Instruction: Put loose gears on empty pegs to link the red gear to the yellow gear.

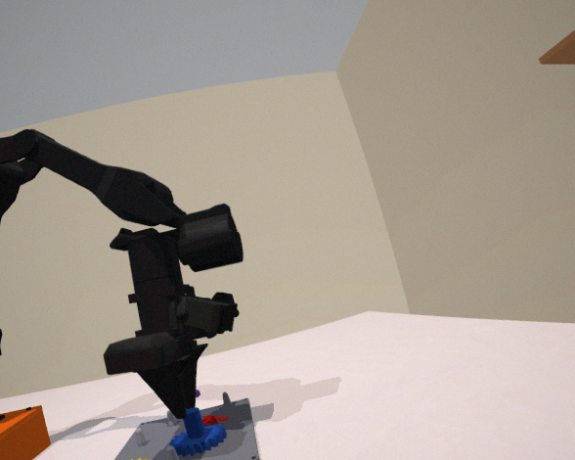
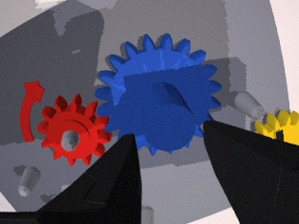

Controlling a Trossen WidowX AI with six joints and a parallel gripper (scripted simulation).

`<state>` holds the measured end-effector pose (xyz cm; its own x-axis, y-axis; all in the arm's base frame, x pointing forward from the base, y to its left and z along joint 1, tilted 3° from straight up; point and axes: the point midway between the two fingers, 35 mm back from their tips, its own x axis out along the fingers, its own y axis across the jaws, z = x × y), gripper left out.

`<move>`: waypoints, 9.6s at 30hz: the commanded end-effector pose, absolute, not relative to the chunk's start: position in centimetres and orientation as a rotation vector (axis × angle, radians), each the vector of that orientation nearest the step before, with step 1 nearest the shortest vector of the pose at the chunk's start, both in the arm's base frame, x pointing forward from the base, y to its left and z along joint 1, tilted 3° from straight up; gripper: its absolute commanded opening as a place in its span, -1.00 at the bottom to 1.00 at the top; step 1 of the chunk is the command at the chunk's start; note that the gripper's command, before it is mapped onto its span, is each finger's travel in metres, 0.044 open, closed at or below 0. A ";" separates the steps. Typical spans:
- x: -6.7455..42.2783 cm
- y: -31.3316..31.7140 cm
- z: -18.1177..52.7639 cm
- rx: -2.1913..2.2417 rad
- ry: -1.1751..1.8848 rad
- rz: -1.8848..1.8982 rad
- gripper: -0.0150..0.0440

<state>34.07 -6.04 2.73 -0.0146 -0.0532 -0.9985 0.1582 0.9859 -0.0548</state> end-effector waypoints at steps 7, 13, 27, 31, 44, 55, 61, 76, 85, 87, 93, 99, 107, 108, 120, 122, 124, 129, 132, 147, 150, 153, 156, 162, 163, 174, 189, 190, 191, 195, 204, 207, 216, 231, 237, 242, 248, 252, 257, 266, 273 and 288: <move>34.4 -5.7 5.7 0.091 1.559 -0.178 0.07; 34.8 3.4 5.4 0.019 1.562 -0.091 0.61; 28.4 18.9 4.6 -0.132 1.567 0.073 1.00; 28.4 19.0 3.7 -0.132 1.567 0.073 1.00; 28.5 18.9 1.4 -0.132 1.567 0.073 1.00; 28.5 18.9 -0.3 -0.132 1.567 0.073 1.00; 28.5 18.9 -0.4 -0.132 1.567 0.073 1.00; 28.5 18.9 -0.4 -0.132 1.567 0.073 -0.27; 28.5 18.9 -0.3 -0.132 1.567 0.073 -0.49; 28.6 19.0 0.1 -0.132 1.567 0.073 -0.49; 28.9 19.3 1.5 -0.132 1.566 0.073 -0.49; 29.1 19.6 2.8 -0.131 1.566 0.073 -0.49; 29.3 20.0 4.7 -0.131 1.565 0.075 -0.49; 29.3 20.0 5.0 -0.131 1.565 0.075 -0.49; 29.3 20.3 7.8 -0.131 1.565 0.075 -0.49; 29.3 20.4 8.3 -0.131 1.565 0.075 -0.49; 29.3 20.4 8.8 -0.131 1.565 0.075 -0.49; 29.2 20.5 10.0 -0.131 1.565 0.075 -0.49; 29.1 20.5 10.7 -0.131 1.565 0.075 -0.49; 28.6 20.4 14.0 -0.131 1.566 0.074 -0.49; 28.7 20.4 14.0 -0.131 1.567 0.074 -0.49; 28.9 19.7 13.9 -0.138 1.568 0.068 -0.49; 29.1 18.8 13.9 -0.146 1.570 0.061 -0.49; 29.8 17.4 13.6 -0.140 1.573 0.053 -0.49; 30.0 17.2 13.5 -0.138 1.573 0.052 -0.49; 31.1 14.5 13.0 -0.129 1.574 0.036 -0.49; 32.6 11.0 12.1 -0.130 1.573 0.041 -0.49; 32.7 10.7 12.1 -0.130 1.573 0.042 -0.49; 32.8 10.5 12.0 -0.130 1.573 0.042 -0.49; 33.1 9.5 11.7 -0.131 1.572 0.043 -0.49; 33.6 7.6 11.2 -0.146 1.563 0.051 -0.49; 33.8 6.9 11.1 -0.147 1.562 0.052 -0.49; 34.2 4.6 10.5 -0.147 1.563 0.053 -0.49; 34.5 0.8 9.6 -0.147 1.563 0.053 -0.49; 34.4 -0.7 9.2 -0.148 1.563 0.054 -0.49; 34.4 -1.9 9.0 -0.150 1.562 0.057 -0.49; 34.2 -3.3 8.6 -0.151 1.562 0.059 -0.49; 34.1 -4.3 8.4 -0.151 1.562 0.058 -0.49; 33.9 -5.6 8.1 -0.150 1.562 0.055 -0.49; 33.4 -7.7 7.6 -0.149 1.563 0.052 -0.49; 32.9 -9.3 7.2 -0.150 1.563 0.053 -0.49; 32.5 -10.6 7.0 -0.201 1.563 0.103 -0.49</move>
<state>32.48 -10.49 6.90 0.0041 -0.0591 -0.9982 -0.1521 0.9866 -0.0591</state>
